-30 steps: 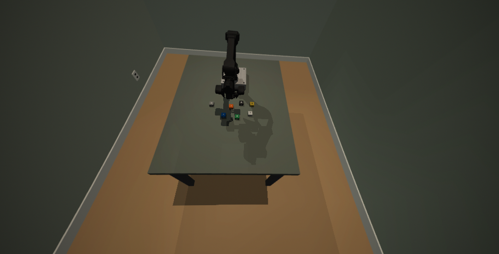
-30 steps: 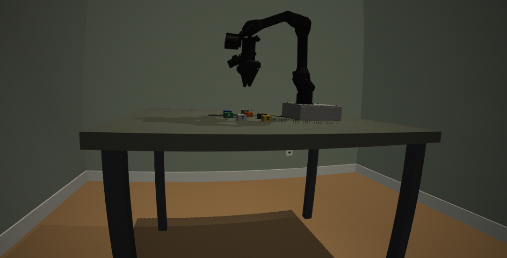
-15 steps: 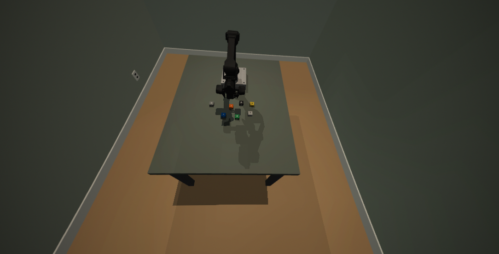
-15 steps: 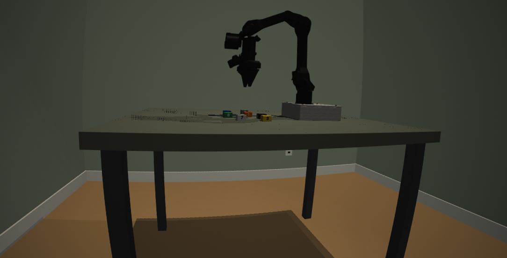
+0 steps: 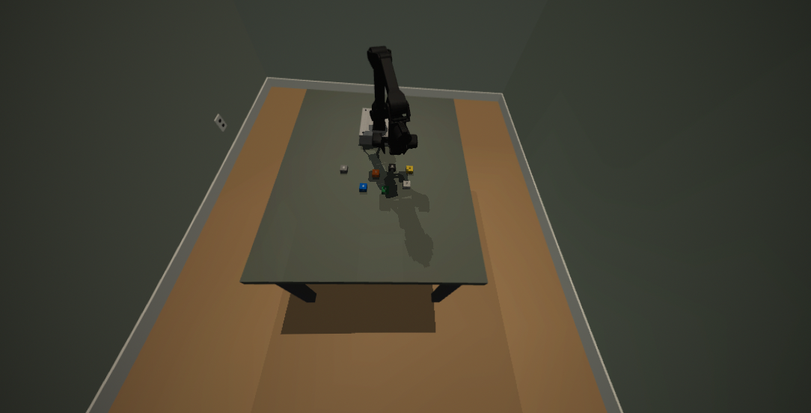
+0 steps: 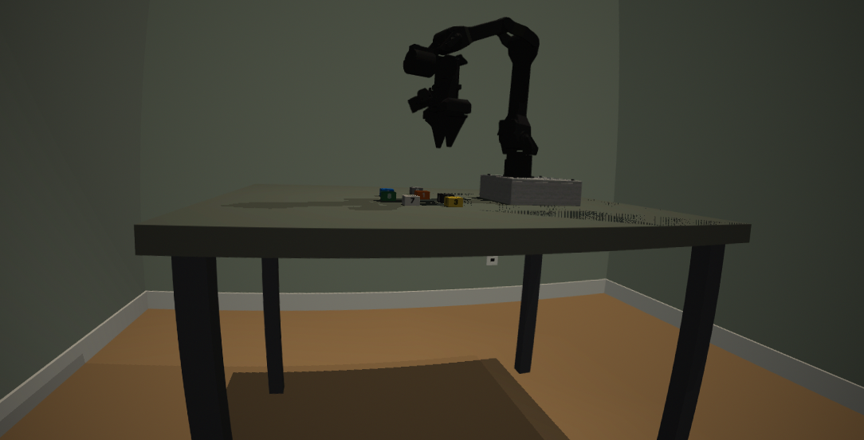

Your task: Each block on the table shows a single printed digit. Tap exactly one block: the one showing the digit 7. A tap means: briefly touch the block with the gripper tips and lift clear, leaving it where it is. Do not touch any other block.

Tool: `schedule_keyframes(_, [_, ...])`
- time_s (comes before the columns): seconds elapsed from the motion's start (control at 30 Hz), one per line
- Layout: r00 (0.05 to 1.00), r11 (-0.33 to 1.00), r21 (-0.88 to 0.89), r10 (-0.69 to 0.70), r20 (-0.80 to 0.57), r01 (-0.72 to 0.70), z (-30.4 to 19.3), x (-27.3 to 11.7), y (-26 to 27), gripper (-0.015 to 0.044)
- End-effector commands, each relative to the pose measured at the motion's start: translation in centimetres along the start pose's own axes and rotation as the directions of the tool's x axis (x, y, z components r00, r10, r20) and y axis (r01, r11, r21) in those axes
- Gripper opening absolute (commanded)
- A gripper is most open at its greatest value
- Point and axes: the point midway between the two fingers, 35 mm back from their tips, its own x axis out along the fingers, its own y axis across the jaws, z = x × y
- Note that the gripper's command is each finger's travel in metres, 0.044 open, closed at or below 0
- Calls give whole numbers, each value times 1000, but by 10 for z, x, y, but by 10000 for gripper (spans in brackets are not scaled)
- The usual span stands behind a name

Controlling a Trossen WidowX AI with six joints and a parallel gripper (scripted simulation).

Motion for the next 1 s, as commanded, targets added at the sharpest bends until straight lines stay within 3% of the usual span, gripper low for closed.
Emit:
schedule_keyframes(0.0, [1000, 1000, 13, -3, -9, 3, -7, 2, 4, 400])
schedule_keyframes(0.6, [1000, 1000, 13, -3, -9, 3, -7, 2, 7, 400])
schedule_keyframes(0.8, [1000, 1000, 13, 3, -9, -3, -5, 1, 73, 400])
schedule_keyframes(0.97, [1000, 1000, 13, 4, -9, -3, -6, 1, 75, 400])
